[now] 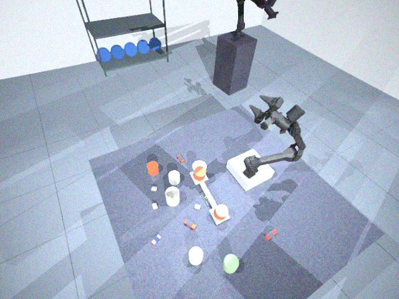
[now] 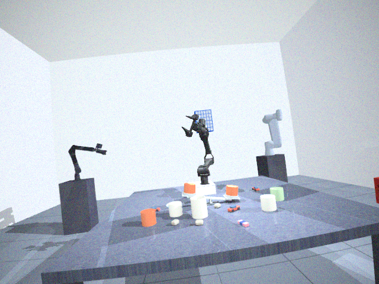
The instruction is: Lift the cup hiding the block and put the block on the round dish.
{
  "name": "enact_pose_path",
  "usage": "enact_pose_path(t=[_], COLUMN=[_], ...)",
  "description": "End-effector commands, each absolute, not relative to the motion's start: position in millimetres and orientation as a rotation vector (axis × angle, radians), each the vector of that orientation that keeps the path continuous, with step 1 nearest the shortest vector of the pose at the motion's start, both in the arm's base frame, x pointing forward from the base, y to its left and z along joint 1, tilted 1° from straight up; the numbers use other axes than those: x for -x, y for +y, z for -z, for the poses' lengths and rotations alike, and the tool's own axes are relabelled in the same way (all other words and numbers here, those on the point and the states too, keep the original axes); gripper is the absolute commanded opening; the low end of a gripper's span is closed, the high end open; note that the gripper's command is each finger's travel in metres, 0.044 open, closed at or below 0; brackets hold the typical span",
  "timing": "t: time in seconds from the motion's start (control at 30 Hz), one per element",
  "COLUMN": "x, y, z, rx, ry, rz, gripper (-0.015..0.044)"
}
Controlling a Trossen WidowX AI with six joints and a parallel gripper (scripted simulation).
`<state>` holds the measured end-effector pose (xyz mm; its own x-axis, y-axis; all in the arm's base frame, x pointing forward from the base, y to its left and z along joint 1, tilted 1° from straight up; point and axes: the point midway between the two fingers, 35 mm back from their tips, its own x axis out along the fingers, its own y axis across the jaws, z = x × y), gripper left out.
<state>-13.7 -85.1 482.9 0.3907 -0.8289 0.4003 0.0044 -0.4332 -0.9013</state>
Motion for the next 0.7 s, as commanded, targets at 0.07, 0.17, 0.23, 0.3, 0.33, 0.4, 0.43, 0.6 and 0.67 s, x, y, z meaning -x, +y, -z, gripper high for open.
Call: enact_pose_path(t=[0.07,0.17,0.23,0.3,0.33,0.4,0.43,0.6,0.67], x=[-18.9,-33.8,-43.4,-52.8,-57.4,-66.4,-70.8,-91.8,-99.6], y=[-93.1,-95.8,-97.2,-98.3,-98.7,-99.3,-99.5,-99.4,-98.8], z=[-465.2,-455.5,-448.6,-441.5,-437.8,-430.2,-426.4,-406.2,-397.8], rx=[1.653,1.597,1.557,1.516,1.494,1.45,1.427,1.307,1.257], ry=[0.622,0.58,0.555,0.533,0.522,0.504,0.495,0.462,0.453], rz=[1.033,0.971,0.93,0.889,0.869,0.829,0.809,0.711,0.673], gripper=[0.044,0.044,0.044,0.044,0.044,0.044,0.044,0.044,0.044])
